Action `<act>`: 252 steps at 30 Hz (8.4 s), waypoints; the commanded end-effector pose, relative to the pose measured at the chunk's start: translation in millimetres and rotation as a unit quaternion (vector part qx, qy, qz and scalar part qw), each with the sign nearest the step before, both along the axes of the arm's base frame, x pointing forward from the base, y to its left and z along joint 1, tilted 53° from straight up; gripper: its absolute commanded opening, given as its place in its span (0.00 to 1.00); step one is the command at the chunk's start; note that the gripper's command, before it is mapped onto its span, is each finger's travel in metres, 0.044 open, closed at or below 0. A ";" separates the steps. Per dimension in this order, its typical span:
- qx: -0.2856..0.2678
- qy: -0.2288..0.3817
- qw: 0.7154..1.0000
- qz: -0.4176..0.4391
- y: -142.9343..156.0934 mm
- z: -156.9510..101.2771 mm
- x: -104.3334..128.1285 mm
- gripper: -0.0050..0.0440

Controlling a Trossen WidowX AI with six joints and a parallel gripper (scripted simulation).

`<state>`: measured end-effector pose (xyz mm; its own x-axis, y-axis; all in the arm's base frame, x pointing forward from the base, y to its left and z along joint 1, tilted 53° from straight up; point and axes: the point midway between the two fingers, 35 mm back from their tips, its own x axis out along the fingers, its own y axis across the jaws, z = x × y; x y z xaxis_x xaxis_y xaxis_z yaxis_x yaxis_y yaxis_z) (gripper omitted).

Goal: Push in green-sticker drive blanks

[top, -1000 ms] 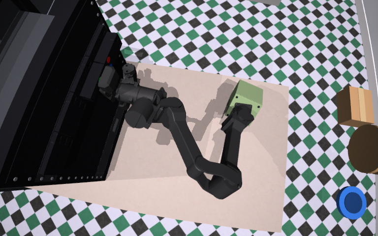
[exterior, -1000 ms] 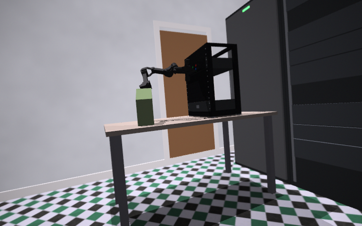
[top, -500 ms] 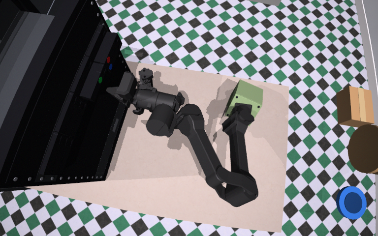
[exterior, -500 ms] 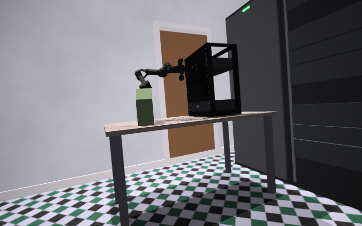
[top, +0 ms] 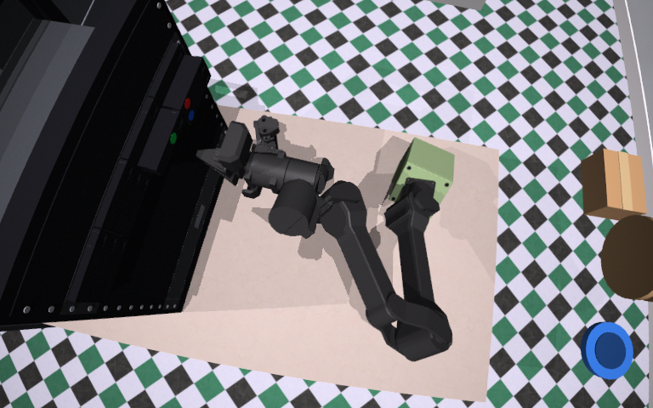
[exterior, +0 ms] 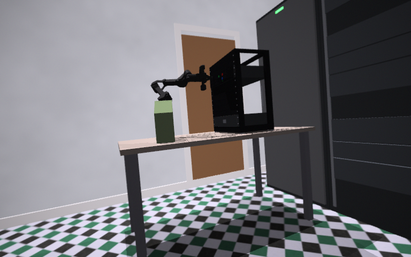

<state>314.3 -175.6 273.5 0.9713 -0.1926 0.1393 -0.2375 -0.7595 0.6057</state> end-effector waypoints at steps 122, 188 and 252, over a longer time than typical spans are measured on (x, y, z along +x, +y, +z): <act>-0.003 -0.005 1.000 -0.004 -24.6 23.1 61.1 0.10; -0.003 -0.005 1.000 -0.004 -26.5 30.1 66.3 0.10; -0.003 -0.005 1.000 -0.004 -28.2 36.9 71.1 0.10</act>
<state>384.7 -200.1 286.3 0.9778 -0.1882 0.0918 -0.2056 -0.7806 0.5903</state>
